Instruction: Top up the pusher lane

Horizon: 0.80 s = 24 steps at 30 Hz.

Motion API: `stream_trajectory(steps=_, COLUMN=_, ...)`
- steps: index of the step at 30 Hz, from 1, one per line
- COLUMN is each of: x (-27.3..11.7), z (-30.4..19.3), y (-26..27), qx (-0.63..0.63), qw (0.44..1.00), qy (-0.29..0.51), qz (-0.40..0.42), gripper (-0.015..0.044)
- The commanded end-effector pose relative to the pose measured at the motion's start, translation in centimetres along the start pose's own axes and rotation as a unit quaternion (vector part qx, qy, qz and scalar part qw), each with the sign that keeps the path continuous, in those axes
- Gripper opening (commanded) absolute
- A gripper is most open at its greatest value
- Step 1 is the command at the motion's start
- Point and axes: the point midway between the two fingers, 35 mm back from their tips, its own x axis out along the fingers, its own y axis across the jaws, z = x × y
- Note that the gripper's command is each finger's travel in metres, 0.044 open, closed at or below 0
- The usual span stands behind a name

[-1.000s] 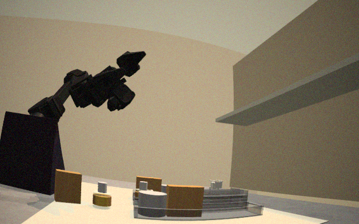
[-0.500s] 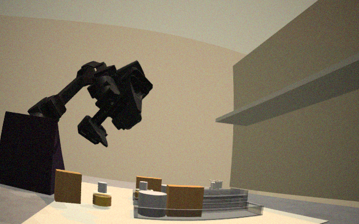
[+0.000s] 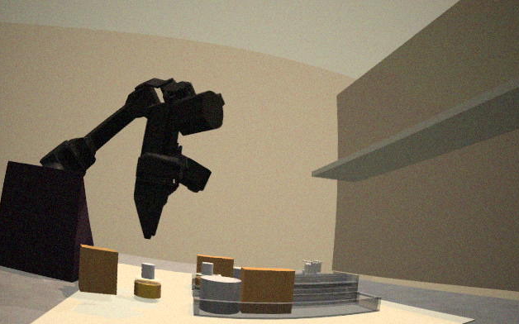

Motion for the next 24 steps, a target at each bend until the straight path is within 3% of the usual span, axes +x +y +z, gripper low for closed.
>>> stream_trajectory(steps=1, x=-0.2, z=0.3, y=1.0, qx=0.053, qw=0.998, qy=-0.001, qz=0.046, gripper=0.044)
stream_trajectory(steps=24, x=4.9, z=0.2, y=1.6, qx=0.053, qw=0.997, qy=-0.001, qz=0.047, gripper=0.044)
